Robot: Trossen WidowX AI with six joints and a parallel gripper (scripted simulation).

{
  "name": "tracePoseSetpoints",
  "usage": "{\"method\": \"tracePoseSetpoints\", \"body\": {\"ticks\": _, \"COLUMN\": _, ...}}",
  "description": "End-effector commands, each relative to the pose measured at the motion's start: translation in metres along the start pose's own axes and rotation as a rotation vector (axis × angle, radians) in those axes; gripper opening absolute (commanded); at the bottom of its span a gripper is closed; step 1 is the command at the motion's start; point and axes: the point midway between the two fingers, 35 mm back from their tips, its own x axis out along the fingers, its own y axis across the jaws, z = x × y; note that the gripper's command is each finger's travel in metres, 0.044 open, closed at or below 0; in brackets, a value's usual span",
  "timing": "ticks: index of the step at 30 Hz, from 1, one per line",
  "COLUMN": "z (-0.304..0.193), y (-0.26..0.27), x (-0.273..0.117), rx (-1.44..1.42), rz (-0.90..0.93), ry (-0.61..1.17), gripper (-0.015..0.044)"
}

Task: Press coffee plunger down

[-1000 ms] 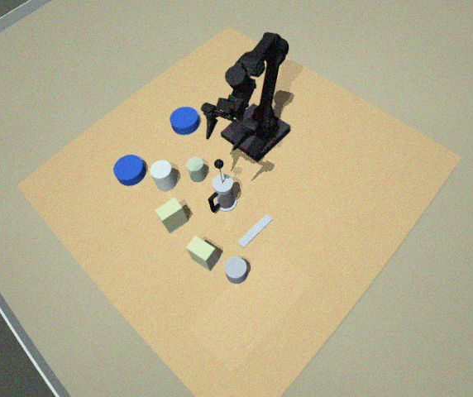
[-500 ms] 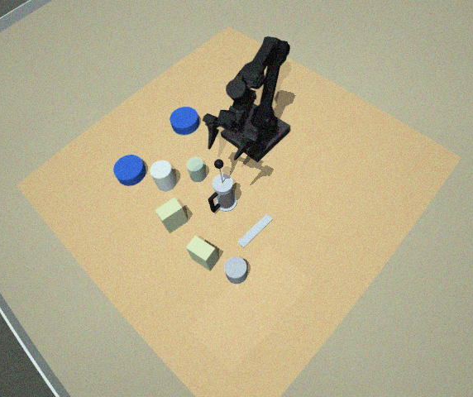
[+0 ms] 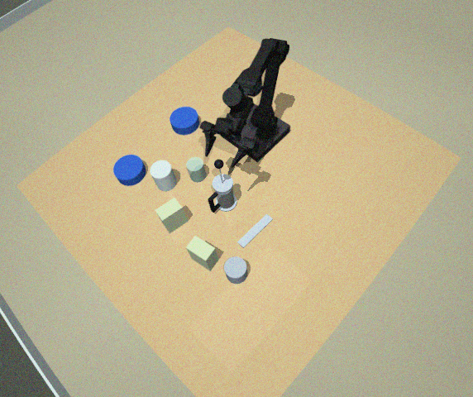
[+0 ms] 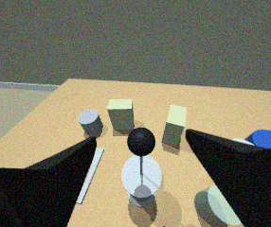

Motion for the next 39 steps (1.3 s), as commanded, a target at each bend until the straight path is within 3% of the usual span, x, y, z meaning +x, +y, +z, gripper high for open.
{"method": "tracePoseSetpoints", "body": {"ticks": 1, "z": -0.003, "y": 0.0, "x": 0.007, "rx": -0.006, "rz": 0.002, "ry": 0.007, "gripper": 0.044}}
{"method": "tracePoseSetpoints", "body": {"ticks": 5, "z": -0.004, "y": 0.0, "x": 0.011, "rx": -0.006, "rz": 0.002, "ry": 0.007, "gripper": 0.044}}
{"method": "tracePoseSetpoints", "body": {"ticks": 17, "z": -0.004, "y": 0.0, "x": 0.011, "rx": -0.006, "rz": 0.002, "ry": 0.007, "gripper": 0.0125}}
{"method": "tracePoseSetpoints", "body": {"ticks": 39, "z": -0.017, "y": 0.0, "x": 0.022, "rx": -0.006, "rz": 0.002, "ry": 0.007, "gripper": 0.0117}}
